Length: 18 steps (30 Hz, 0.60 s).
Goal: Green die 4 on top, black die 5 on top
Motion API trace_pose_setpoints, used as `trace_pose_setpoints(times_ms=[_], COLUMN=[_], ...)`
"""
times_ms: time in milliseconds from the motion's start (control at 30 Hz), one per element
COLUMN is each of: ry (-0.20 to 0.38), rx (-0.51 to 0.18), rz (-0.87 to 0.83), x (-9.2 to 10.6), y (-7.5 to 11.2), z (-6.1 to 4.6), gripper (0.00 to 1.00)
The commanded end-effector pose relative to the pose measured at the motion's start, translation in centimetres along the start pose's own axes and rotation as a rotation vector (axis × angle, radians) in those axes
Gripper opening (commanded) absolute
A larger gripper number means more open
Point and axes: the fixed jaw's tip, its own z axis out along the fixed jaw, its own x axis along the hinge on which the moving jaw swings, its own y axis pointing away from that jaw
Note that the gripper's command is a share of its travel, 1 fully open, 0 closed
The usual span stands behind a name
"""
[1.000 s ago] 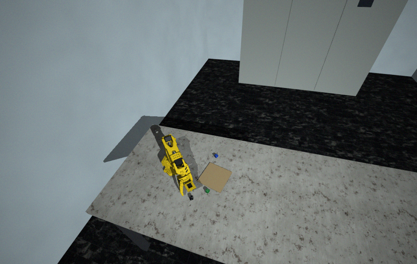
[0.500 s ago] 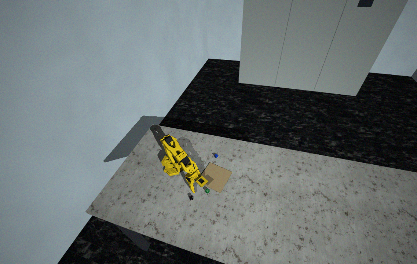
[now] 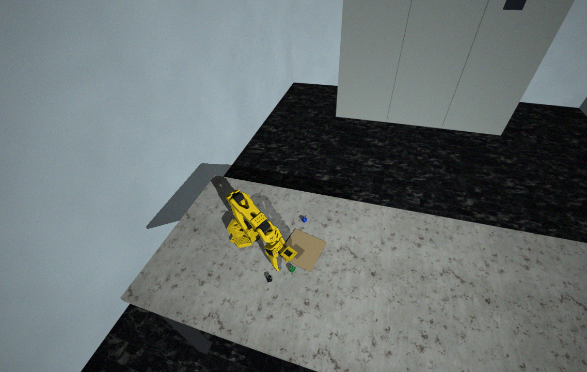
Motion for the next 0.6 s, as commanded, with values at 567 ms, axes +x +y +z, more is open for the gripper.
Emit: trace_pose_setpoints(times_ms=[567], ry=[-0.086], rx=[-0.007], rz=[-0.009], x=[-2.2], y=[0.31], z=[-0.59], gripper=[0.25])
